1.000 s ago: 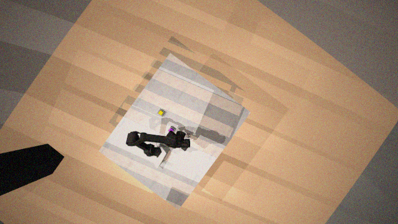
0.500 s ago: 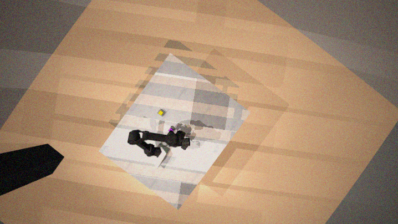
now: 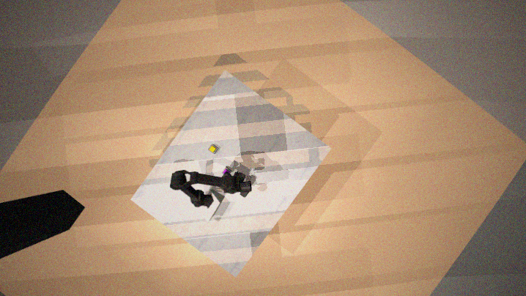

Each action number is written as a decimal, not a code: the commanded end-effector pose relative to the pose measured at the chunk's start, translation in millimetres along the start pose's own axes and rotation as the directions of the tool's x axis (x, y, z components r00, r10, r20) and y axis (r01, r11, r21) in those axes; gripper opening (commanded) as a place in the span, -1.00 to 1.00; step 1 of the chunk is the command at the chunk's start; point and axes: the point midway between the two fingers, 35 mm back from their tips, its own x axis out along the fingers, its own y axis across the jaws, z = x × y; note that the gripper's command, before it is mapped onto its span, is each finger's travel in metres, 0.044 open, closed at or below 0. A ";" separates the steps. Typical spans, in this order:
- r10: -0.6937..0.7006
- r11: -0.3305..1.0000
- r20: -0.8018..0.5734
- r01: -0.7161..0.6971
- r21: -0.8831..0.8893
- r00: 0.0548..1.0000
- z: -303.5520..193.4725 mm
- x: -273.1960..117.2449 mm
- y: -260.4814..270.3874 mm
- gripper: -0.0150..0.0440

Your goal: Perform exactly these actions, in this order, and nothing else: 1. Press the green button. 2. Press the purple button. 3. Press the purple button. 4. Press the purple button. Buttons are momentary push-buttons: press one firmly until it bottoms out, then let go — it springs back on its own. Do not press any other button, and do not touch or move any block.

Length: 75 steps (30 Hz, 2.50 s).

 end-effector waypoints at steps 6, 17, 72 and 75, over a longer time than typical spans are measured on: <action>0.006 1.000 0.001 -0.006 0.006 1.000 -0.8 14.4 1.1 -0.42; 0.006 1.000 0.001 -0.006 0.006 1.000 -1.0 18.4 1.3 -0.42; 0.011 1.000 0.000 -0.011 0.007 1.000 5.6 -6.8 98.9 -0.42; 0.011 1.000 0.000 -0.011 0.007 1.000 5.7 -1.9 98.9 -0.42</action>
